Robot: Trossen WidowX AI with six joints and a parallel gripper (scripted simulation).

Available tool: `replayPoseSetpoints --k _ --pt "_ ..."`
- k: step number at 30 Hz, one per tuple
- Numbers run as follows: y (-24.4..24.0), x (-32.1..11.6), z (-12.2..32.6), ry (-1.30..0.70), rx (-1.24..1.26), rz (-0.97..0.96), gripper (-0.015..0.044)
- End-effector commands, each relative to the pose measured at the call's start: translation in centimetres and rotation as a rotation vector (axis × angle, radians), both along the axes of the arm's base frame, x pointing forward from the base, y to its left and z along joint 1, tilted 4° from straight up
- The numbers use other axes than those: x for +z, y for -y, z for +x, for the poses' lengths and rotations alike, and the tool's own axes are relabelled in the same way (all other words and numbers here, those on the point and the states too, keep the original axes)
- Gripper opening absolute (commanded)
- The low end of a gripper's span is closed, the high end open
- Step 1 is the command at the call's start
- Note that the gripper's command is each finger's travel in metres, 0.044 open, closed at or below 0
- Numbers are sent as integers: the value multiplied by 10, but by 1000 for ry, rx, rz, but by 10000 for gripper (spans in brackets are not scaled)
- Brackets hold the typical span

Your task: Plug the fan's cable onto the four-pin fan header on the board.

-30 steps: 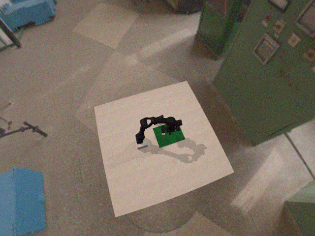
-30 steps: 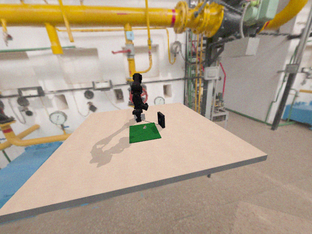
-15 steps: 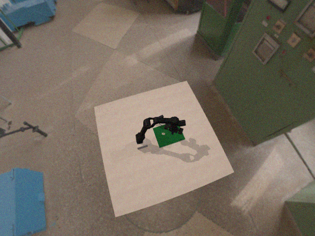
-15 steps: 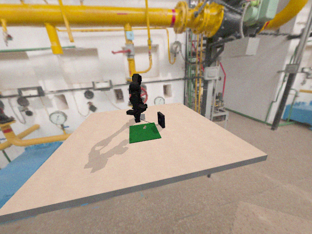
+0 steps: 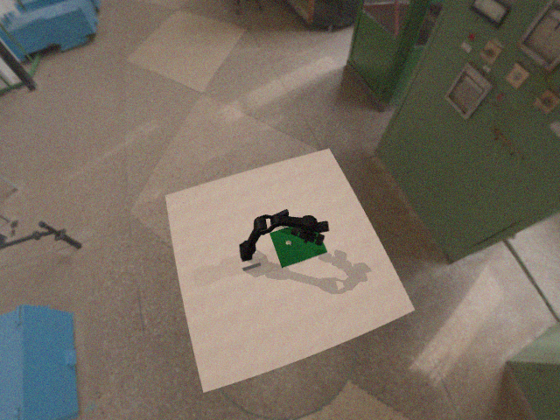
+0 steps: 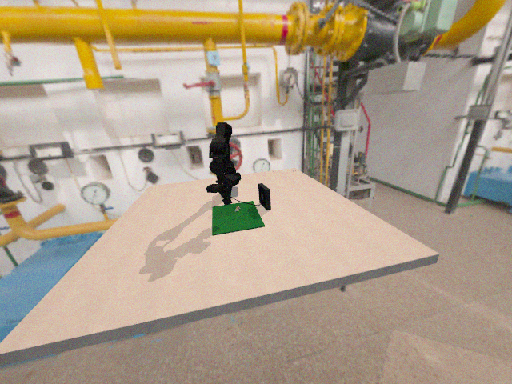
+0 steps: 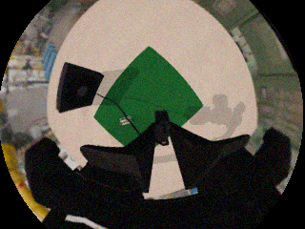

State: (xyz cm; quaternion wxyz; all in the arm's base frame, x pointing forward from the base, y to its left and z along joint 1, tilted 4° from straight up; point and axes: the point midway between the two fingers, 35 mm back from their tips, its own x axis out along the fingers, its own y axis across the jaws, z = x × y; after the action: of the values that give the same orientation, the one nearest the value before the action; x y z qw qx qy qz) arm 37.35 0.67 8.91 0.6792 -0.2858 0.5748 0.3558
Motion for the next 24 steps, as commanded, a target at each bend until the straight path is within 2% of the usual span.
replayPoseSetpoints --k 1,24 --pt "0 -5 3 19 -18 41 0" --pt "0 -26 19 138 -79 252 0"
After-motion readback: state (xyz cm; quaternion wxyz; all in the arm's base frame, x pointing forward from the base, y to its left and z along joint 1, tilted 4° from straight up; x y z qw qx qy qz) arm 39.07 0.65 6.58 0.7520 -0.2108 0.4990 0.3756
